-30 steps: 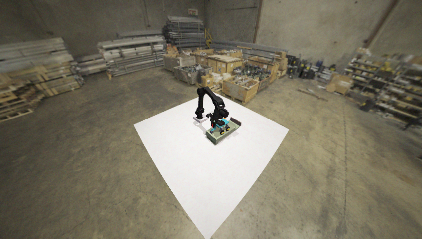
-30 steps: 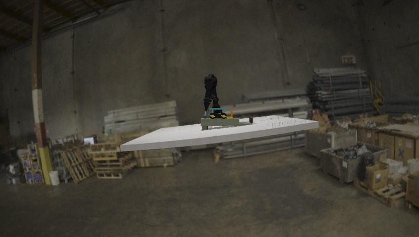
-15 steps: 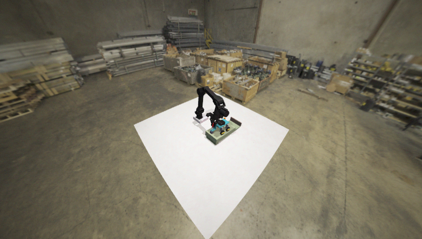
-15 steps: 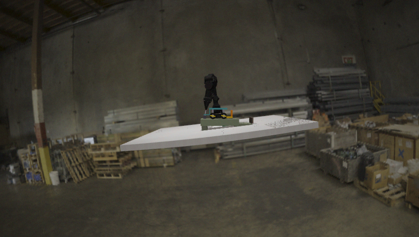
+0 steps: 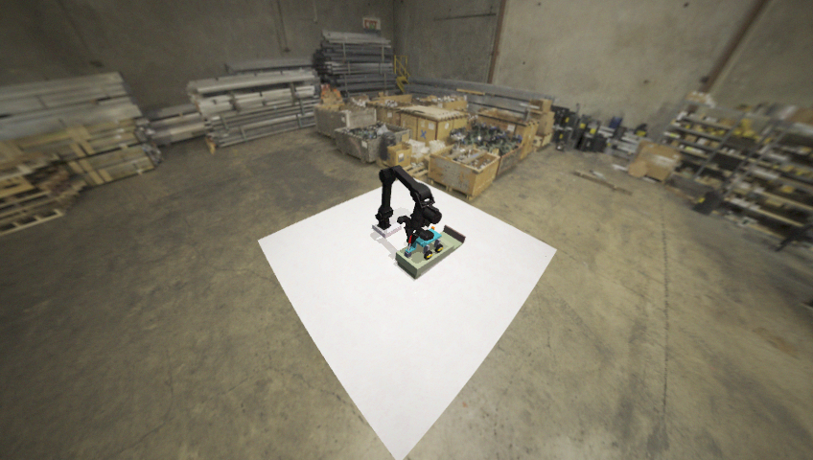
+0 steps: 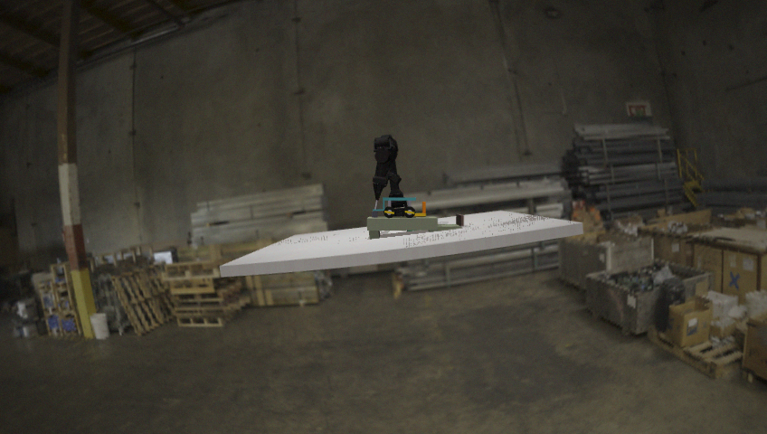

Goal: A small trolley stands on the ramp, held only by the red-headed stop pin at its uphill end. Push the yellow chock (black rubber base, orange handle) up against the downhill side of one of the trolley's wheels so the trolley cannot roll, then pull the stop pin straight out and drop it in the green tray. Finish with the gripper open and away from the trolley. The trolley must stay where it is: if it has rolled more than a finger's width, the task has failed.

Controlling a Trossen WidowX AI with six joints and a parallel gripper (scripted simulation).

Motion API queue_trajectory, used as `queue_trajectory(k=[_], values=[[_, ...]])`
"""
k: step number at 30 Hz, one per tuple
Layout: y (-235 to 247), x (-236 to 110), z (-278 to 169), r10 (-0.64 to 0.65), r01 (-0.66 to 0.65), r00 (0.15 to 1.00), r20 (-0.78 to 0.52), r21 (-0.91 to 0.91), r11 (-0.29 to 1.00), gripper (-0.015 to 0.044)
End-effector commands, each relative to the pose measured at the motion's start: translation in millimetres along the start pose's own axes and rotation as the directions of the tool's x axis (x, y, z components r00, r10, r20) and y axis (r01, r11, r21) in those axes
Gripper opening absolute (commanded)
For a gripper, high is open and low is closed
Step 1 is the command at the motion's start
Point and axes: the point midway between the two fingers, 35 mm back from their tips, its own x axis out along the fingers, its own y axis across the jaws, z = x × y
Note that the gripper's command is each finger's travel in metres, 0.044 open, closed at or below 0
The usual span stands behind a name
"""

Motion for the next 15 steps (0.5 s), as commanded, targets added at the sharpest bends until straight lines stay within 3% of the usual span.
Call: queue_trajectory(k=[1,15], values=[[-0.5,-5.3,-2.2,-0.01,0.01,1.0,-0.005,0.009,1.0,0.0],[-0.3,-9.9,-3.6,-0.01,0.01,1.0,-0.005,0.009,1.0,0.0]])
